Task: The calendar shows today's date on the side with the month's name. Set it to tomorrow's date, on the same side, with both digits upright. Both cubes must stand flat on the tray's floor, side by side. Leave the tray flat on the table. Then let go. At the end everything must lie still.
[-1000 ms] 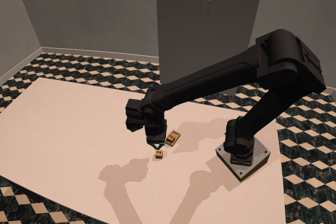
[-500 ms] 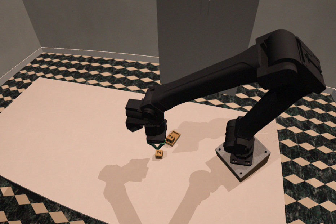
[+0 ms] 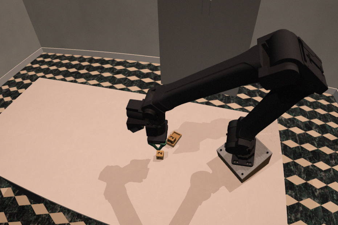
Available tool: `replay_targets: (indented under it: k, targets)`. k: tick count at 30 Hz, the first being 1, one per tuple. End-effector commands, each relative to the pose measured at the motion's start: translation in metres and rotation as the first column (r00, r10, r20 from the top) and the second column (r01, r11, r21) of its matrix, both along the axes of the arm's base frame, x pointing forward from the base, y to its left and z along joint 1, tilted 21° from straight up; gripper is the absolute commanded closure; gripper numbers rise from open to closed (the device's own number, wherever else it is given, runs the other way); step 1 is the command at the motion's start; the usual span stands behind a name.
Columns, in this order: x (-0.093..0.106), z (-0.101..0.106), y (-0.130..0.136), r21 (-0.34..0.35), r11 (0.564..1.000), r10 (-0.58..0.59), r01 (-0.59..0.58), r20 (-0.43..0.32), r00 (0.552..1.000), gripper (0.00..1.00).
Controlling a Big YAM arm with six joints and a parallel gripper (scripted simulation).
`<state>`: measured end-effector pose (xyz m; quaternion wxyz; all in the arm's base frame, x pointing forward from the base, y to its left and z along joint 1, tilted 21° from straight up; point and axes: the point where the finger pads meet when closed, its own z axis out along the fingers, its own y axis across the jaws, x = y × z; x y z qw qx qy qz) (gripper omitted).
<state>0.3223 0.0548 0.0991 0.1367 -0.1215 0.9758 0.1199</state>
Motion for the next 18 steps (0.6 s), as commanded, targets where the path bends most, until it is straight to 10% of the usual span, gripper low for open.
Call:
replay_targets:
  k: [1, 18]
  targets:
    - [0.013, 0.01, -0.005, 0.001, 1.0, -0.007, 0.007, 0.021, 1.0, 0.55]
    - [0.006, -0.008, 0.004, 0.004, 1.0, -0.002, 0.002, 0.003, 1.0, 0.55]
